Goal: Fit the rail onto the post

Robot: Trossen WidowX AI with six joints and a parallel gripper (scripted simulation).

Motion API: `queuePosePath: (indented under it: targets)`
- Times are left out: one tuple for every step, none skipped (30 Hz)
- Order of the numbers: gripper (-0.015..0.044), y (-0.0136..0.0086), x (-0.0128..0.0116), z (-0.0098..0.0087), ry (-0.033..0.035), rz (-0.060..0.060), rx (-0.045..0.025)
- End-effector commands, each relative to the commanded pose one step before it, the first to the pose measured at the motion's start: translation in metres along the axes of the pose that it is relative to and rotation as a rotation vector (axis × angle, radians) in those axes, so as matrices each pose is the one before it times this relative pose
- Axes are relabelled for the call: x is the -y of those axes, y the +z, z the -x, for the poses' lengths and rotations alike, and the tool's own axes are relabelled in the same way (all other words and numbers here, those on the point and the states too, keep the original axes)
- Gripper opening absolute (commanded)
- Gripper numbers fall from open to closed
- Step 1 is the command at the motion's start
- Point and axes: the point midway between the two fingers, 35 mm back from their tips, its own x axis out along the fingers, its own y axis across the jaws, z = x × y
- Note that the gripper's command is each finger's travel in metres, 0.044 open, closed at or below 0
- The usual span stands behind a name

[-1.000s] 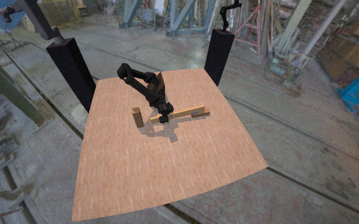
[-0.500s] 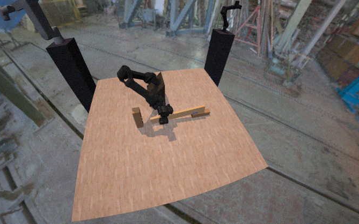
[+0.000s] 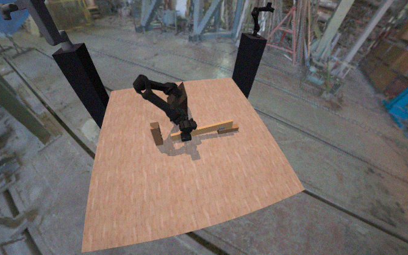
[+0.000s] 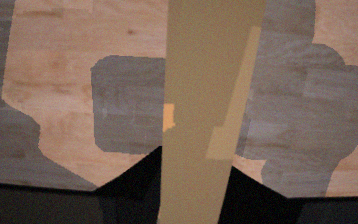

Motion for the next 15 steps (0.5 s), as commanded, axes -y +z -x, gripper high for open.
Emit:
queuePosePath:
  targets:
    - [0.0046,-0.00010,0.00001,-0.00024,-0.00115,0.0053,-0.00265]
    - [0.0039,0.00000,0.00000,0.00000,0.00000,0.0000,0.00000]
    - [0.0032,0.00000,0.00000,0.00000,0.00000,0.0000,0.00000]
    - [0.0026,0.00000,0.00000,0.00000,0.00000,0.0000,0.00000]
    - [0.0000,0.00000,0.00000,0.00000,0.00000,0.0000,0.00000]
    - [0.0000,0.00000,0.00000,0.00000,0.00000,0.0000,0.00000]
    - [0.0000,0.00000,0.00000,0.00000,0.00000,0.0000,0.00000]
    - [0.0000,0.00000,0.00000,0.00000,0.00000,0.0000,0.00000]
    - [0.0000,0.00000,0.00000,0.00000,0.00000,0.0000,0.00000]
    - [0.0000,0.00000,0.00000,0.00000,0.00000,0.0000,0.00000]
    - [0.0000,0.00000,0.00000,0.00000,0.00000,0.0000,0.00000]
    - [0.0000,0.00000,0.00000,0.00000,0.00000,0.0000,0.00000]
    - [0.0000,0.00000,0.00000,0.00000,0.00000,0.0000,0.00000]
    - [0.0000,0.00000,0.00000,0.00000,0.00000,0.0000,0.00000]
    - [0.0000,0.00000,0.00000,0.00000,0.00000,0.0000,0.00000]
